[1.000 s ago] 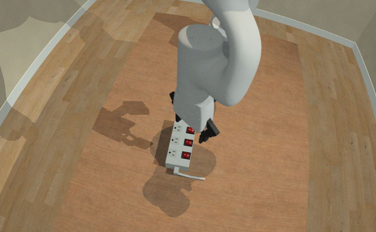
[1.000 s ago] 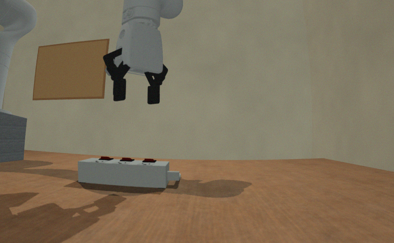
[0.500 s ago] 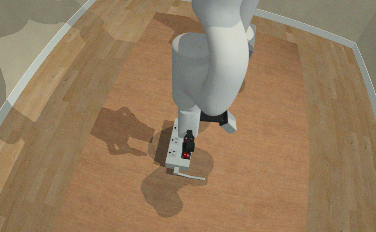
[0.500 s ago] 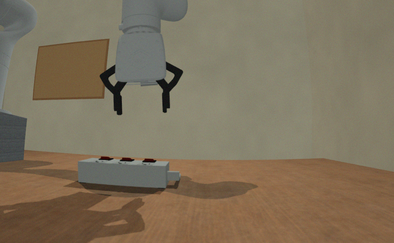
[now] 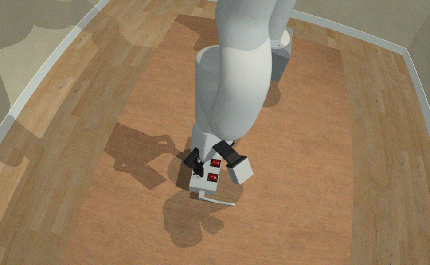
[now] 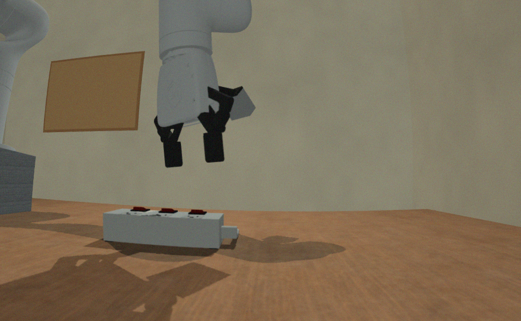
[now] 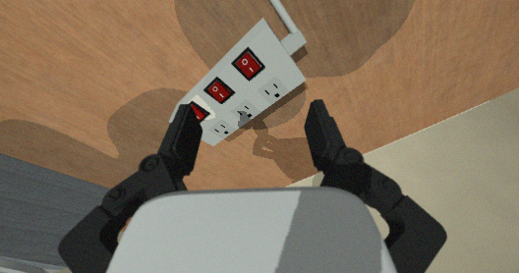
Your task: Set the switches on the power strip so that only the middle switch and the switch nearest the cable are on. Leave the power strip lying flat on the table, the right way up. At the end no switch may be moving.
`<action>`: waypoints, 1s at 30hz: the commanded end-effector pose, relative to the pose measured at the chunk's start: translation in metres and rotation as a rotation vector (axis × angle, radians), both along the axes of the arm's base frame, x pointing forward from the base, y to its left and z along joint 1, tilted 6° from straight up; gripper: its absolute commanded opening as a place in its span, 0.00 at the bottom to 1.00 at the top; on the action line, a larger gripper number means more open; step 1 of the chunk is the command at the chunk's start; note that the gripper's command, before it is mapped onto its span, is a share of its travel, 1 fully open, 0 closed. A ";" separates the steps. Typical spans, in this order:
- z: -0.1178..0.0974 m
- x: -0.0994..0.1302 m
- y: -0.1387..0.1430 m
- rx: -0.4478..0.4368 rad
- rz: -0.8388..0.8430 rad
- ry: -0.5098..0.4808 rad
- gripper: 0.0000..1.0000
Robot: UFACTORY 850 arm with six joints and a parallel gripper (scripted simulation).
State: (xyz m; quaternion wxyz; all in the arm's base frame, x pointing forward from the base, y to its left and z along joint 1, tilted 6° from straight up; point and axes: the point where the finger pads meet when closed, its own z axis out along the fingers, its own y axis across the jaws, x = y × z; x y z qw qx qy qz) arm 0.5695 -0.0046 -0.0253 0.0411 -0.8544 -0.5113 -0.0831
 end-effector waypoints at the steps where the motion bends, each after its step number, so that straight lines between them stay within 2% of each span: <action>1: -0.002 0.003 0.000 -0.009 -0.267 0.078 1.00; 8: -0.007 0.005 0.000 0.008 -0.605 0.129 1.00; 13: -0.008 0.005 0.000 -0.003 -0.836 0.201 1.00; 18: -0.008 0.005 0.000 -0.008 -0.856 0.211 1.00; 19: -0.008 0.005 0.000 -0.008 -0.856 0.211 0.00; 30: -0.008 0.005 0.000 -0.008 -0.856 0.211 0.00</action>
